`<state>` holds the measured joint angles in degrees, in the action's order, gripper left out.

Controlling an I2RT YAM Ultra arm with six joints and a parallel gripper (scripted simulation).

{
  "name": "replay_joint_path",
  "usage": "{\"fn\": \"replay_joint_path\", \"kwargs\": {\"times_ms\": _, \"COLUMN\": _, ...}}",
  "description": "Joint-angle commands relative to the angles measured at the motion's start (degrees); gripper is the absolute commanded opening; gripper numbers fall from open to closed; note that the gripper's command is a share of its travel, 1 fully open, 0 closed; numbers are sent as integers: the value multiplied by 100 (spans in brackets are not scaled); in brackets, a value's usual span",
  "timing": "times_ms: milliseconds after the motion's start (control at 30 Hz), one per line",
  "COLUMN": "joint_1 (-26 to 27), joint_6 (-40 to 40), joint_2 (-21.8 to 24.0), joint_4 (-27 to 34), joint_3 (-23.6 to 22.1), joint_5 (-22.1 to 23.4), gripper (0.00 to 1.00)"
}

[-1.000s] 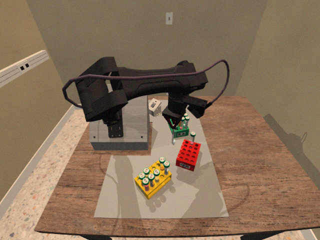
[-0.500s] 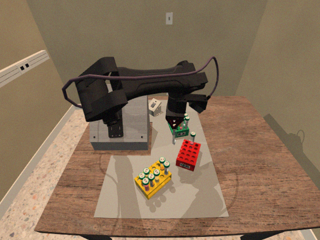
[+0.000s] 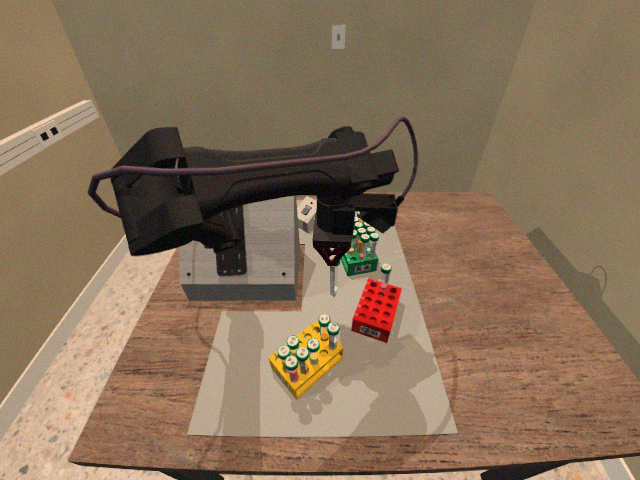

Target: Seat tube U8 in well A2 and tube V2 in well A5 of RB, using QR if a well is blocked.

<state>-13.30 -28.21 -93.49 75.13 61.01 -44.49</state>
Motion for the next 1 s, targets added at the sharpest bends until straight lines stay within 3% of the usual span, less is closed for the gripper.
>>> {"fn": "replay_joint_path", "kwargs": {"times_ms": 0, "joint_1": -28, "joint_6": 126, "joint_2": 336, "joint_4": 150, "joint_3": -238, "joint_5": -84, "gripper": 0}}
{"fn": "replay_joint_path", "kwargs": {"times_ms": 967, "joint_1": 339, "joint_6": 522, "joint_2": 2297, "joint_4": 972, "joint_3": -1103, "joint_5": -162, "gripper": 0}}
